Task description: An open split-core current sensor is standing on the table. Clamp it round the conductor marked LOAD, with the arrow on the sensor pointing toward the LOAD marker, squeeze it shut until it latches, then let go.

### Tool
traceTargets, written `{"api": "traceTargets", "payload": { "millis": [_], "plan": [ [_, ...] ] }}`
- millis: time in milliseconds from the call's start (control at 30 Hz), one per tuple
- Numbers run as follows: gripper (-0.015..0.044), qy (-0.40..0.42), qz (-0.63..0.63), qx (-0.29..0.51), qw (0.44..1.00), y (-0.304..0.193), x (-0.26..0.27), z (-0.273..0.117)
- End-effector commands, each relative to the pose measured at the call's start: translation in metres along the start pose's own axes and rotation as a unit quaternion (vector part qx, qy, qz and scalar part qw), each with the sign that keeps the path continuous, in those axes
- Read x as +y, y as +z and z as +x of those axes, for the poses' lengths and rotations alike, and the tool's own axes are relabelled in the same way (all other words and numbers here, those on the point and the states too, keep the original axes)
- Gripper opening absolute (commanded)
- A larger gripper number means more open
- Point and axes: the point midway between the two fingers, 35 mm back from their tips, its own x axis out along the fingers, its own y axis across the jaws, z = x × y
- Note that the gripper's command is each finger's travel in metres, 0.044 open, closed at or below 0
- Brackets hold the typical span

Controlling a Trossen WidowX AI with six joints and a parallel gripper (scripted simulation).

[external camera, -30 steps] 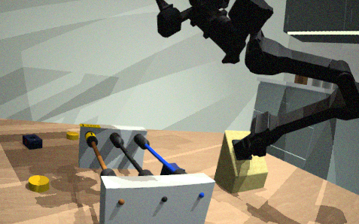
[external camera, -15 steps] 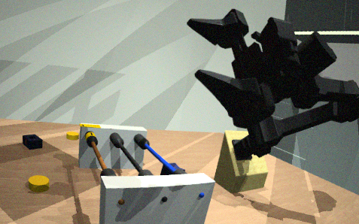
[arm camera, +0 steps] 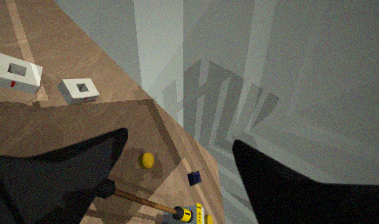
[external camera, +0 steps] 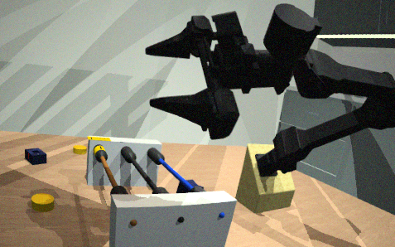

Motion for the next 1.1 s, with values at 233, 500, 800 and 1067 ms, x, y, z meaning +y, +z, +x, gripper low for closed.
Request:
{"api": "traceTargets", "payload": {
  "millis": [233, 500, 800, 1067],
  "plan": [
    [0.044, 0.036, 0.09, 0.231, 0.968, -0.094, -0.072, 0.065],
    [0.044, 0.094, 0.225, 0.355, 0.903, -0.173, -0.115, 0.092],
    [0.044, 0.153, 0.396, 0.421, 0.802, -0.254, -0.149, 0.098],
    [0.044, 0.154, 0.399, 0.422, 0.799, -0.256, -0.15, 0.098]
  ]
}}
